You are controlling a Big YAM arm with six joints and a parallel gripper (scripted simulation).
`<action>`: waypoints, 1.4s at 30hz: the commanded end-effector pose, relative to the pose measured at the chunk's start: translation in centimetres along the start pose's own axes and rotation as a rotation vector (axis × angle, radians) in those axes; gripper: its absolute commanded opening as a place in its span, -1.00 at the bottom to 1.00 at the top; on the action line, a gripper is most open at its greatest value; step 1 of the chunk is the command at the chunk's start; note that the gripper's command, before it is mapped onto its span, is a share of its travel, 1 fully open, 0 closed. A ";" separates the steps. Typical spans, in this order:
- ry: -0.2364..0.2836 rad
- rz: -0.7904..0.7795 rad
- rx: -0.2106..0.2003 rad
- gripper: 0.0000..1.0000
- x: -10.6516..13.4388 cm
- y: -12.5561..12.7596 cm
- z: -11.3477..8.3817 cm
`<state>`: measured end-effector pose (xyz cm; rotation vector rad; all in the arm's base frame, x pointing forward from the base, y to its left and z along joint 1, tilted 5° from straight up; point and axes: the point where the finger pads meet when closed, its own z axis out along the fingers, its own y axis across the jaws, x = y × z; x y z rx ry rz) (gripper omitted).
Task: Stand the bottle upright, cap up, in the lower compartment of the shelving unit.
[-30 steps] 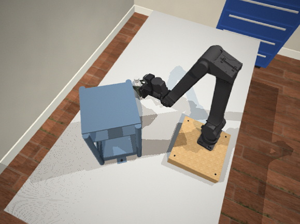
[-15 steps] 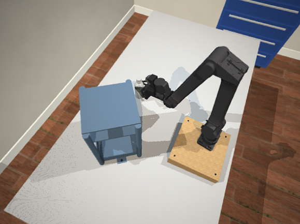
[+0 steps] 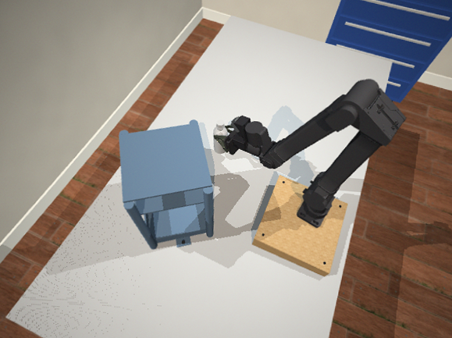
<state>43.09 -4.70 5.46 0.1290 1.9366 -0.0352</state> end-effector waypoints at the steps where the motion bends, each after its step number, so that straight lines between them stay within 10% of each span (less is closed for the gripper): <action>1: -0.034 -0.013 0.007 -0.20 -1.7 -0.5 -1.0; 42: -0.093 -0.016 0.005 -0.20 -4.4 -0.3 -2.3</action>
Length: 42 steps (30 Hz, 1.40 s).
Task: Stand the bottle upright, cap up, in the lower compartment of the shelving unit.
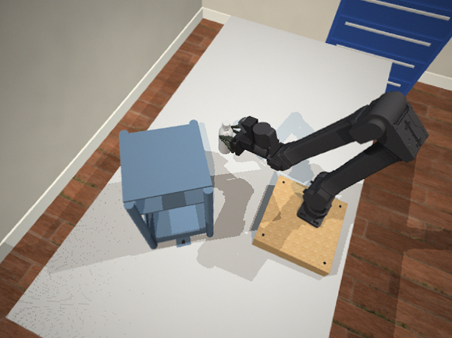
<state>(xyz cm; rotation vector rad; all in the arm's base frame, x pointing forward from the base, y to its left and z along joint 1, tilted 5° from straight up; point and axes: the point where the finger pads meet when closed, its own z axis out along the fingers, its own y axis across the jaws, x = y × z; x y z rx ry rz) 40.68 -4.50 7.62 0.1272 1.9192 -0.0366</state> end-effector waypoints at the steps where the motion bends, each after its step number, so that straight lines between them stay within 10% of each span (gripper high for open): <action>1: -0.076 -0.015 0.004 -0.20 -3.2 -0.3 0.8; 5: -0.064 -0.026 -0.034 -0.20 -2.3 0.4 -0.1; 14: -0.035 -0.094 -0.272 -0.20 0.2 5.1 -4.0; 42: -0.077 -0.108 -0.297 -0.20 -1.6 5.6 -3.4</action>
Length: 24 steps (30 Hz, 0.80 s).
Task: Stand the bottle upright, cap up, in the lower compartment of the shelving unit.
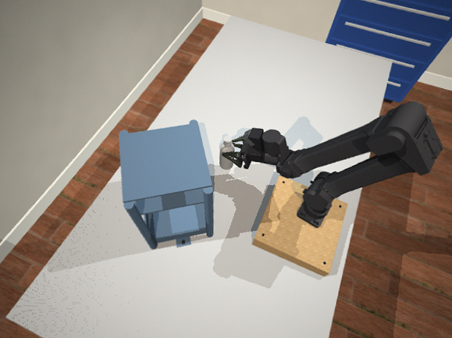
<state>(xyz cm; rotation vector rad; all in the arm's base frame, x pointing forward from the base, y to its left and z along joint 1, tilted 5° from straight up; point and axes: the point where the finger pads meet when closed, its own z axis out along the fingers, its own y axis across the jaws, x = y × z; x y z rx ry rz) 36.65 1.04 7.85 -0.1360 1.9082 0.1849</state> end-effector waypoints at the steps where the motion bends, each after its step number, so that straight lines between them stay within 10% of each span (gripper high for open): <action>1: -0.069 -0.044 -0.017 -0.20 -3.0 0.1 0.9; 15: -0.019 -0.097 -0.272 -0.20 0.3 5.0 -3.1; 24: -0.050 -0.115 -0.277 -0.20 -1.1 4.8 -2.6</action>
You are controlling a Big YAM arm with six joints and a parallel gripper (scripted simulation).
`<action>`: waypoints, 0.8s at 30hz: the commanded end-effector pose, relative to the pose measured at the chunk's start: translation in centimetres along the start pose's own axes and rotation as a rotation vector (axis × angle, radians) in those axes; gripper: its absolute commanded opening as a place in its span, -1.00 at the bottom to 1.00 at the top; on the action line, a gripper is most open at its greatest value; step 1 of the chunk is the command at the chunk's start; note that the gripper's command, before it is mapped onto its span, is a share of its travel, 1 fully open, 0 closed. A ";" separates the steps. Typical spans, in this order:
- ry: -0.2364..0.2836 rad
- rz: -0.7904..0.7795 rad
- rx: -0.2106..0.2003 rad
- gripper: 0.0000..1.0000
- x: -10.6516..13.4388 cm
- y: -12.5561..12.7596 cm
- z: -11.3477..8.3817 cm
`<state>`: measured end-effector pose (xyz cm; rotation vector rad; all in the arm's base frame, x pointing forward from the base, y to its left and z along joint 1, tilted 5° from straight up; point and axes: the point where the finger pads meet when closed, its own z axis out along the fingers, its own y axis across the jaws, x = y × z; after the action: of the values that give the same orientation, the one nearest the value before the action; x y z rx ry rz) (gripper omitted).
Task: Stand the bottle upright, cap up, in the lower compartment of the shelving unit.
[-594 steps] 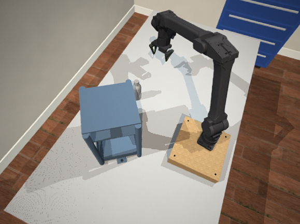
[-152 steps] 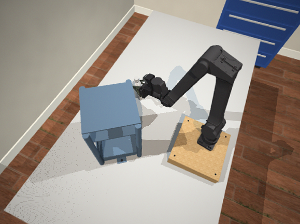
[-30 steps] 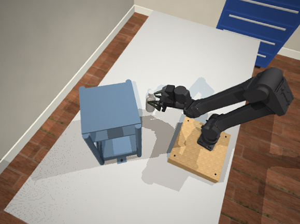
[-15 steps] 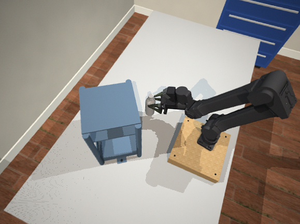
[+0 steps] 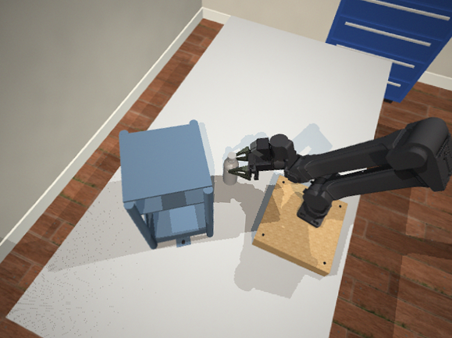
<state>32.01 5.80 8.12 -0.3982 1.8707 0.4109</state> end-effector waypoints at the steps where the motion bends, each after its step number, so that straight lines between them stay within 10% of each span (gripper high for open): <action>1: -0.049 -0.051 0.013 -0.20 -2.4 -1.1 0.5; 24: -0.051 -0.069 -0.039 -0.20 -2.4 -0.3 0.2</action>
<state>31.65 6.32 8.39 -0.4378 1.8534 0.4436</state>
